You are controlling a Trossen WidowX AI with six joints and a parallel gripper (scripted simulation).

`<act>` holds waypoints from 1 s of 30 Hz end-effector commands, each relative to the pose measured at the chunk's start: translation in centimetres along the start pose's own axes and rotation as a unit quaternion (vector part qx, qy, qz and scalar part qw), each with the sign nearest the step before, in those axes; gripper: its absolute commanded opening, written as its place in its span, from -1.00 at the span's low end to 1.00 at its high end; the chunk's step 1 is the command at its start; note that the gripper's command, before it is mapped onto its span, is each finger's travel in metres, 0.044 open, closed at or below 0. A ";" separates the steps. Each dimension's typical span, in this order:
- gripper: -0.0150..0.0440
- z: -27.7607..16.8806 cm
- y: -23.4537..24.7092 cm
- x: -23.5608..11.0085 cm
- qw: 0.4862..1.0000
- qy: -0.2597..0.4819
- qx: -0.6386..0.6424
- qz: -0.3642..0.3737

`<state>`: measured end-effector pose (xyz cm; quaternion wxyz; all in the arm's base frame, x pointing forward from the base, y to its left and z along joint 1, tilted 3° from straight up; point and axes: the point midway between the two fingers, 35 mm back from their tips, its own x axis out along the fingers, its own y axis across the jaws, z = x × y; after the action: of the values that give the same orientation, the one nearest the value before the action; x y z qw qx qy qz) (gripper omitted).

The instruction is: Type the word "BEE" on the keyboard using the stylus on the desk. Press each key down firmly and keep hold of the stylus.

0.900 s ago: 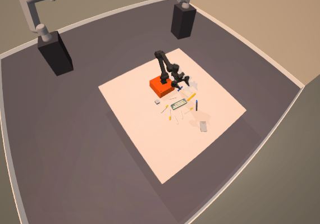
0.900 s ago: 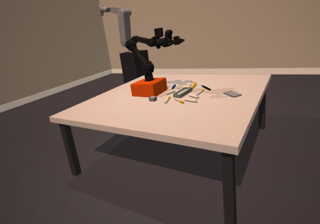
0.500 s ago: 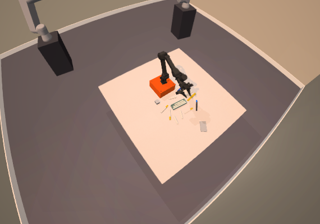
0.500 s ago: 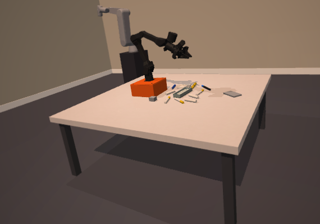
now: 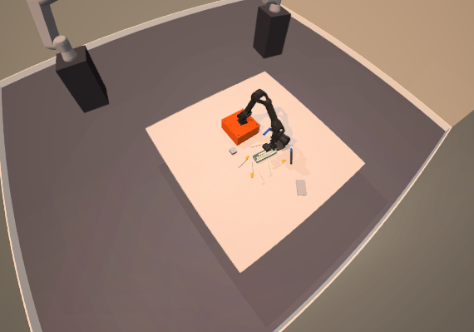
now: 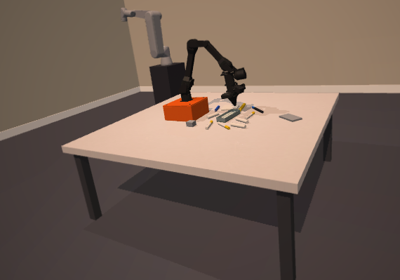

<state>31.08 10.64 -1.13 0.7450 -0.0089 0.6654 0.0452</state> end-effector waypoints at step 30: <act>-0.49 -1.8 -6.7 1.7 0.998 0.066 0.014 -0.017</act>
<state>29.93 4.98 -3.27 0.7002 -0.0117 0.7134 0.0237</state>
